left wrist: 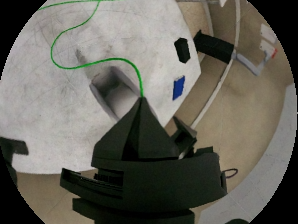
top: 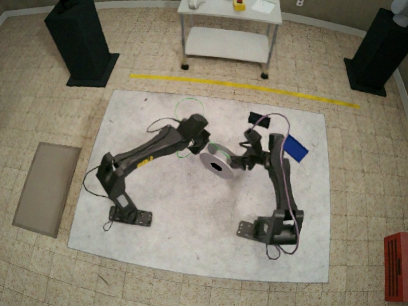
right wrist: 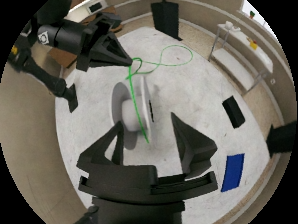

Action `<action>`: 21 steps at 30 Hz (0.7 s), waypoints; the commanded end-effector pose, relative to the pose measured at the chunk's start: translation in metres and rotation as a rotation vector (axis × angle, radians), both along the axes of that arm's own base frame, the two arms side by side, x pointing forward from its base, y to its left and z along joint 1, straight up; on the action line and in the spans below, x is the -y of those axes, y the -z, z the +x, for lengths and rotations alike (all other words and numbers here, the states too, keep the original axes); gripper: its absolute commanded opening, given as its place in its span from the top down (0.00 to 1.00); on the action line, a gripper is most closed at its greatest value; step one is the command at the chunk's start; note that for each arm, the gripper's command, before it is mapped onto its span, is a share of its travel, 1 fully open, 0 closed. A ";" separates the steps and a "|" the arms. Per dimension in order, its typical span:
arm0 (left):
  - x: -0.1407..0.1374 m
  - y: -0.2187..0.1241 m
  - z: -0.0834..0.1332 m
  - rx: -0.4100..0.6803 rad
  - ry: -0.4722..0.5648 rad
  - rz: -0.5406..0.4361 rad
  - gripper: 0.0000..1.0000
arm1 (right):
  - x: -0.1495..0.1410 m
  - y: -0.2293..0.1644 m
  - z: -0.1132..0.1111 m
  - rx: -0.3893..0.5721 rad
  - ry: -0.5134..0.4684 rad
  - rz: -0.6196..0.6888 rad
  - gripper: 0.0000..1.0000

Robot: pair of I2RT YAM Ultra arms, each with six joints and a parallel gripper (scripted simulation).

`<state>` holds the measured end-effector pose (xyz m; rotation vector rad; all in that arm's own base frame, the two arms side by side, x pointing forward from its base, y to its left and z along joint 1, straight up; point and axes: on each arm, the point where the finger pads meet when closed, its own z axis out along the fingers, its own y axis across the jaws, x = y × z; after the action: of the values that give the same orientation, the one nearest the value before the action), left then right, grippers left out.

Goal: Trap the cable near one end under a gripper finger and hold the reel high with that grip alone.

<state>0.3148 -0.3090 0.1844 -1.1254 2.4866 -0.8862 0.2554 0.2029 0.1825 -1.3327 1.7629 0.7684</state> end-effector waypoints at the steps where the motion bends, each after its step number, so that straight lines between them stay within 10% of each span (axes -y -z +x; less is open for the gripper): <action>1: 0.004 -0.014 0.000 0.031 0.009 -0.006 1.00 | -0.001 -0.016 -0.001 0.041 -0.012 0.022 0.25; 21: -0.004 -0.012 -0.009 0.019 0.006 -0.001 1.00 | 0.002 -0.020 0.005 0.045 -0.003 0.022 0.25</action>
<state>0.3131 -0.3084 0.1873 -1.1218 2.4843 -0.8931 0.2546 0.2027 0.1819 -1.3355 1.7651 0.7697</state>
